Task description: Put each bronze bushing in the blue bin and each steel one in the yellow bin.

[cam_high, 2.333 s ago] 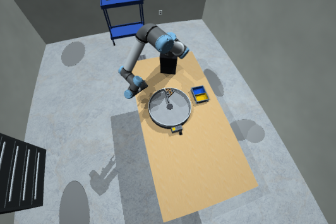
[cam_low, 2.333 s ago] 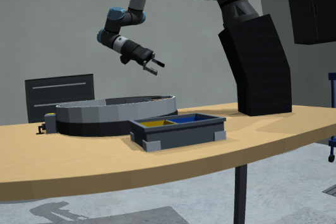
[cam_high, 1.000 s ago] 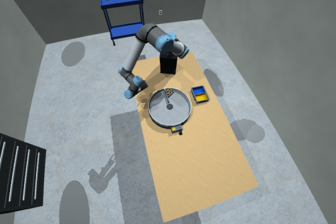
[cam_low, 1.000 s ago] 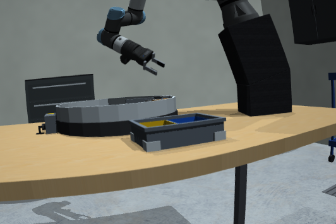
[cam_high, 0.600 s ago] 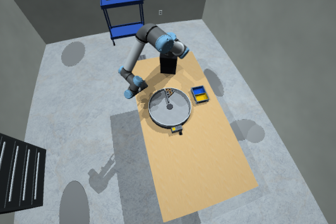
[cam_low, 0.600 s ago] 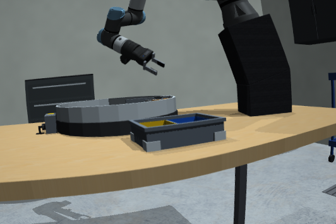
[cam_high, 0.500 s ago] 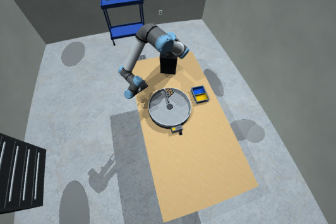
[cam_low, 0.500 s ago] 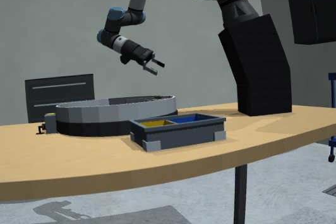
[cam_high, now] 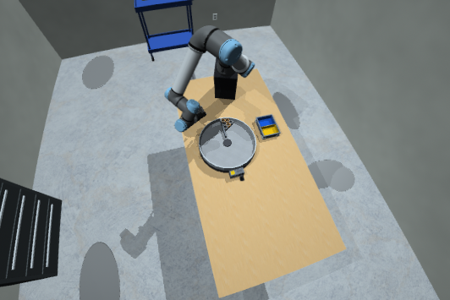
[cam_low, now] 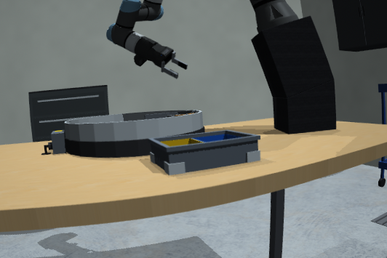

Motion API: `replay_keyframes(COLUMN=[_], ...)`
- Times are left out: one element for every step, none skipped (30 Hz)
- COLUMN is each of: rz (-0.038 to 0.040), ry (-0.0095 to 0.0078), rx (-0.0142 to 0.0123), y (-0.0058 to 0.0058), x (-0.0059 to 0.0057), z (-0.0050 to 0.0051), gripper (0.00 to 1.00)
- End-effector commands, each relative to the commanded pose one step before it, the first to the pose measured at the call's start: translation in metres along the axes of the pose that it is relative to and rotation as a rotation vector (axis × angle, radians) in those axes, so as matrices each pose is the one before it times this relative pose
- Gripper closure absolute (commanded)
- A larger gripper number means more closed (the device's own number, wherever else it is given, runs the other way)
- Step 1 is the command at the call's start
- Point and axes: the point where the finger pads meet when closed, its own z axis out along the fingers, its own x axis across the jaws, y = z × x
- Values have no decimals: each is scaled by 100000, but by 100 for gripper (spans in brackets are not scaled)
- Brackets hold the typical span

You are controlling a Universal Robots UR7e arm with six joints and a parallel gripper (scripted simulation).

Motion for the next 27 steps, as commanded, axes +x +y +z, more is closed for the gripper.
replay_keyframes(rz=[40,0,0,0,0,0,0,0,0,0,0,0,0,0,0,0,0,0,0,0,0,0,0,-1,1,0,0], ry=[-68,0,0,0,0,0,0,0,0,0,0,0,0,0,0,0,0,0,0,0,0,0,0,0,0,0,0], rx=[146,0,0,0,0,0,0,0,0,0,0,0,0,0,0,0,0,0,0,0,0,0,0,0,0,0,0], y=[3586,1080,0,0,9,0,0,0,1089,1089,1089,1034,56,1089,0,0,0,1089,1089,0,0,1089,1089,1039,50,0,0], x=[-1286,-393,0,0,-3,0,0,0,-397,-397,-397,-376,-20,-397,0,0,0,-397,-397,0,0,-397,-397,-378,-19,0,0], z=[-286,-48,0,0,-1,0,0,0,-48,-48,-48,-45,-3,-48,0,0,0,-48,-48,0,0,-48,-48,-45,-3,0,0], gripper=[0,0,0,0,0,0,0,0,0,0,0,0,0,0,0,0,0,0,0,0,0,0,0,0,0,0,0])
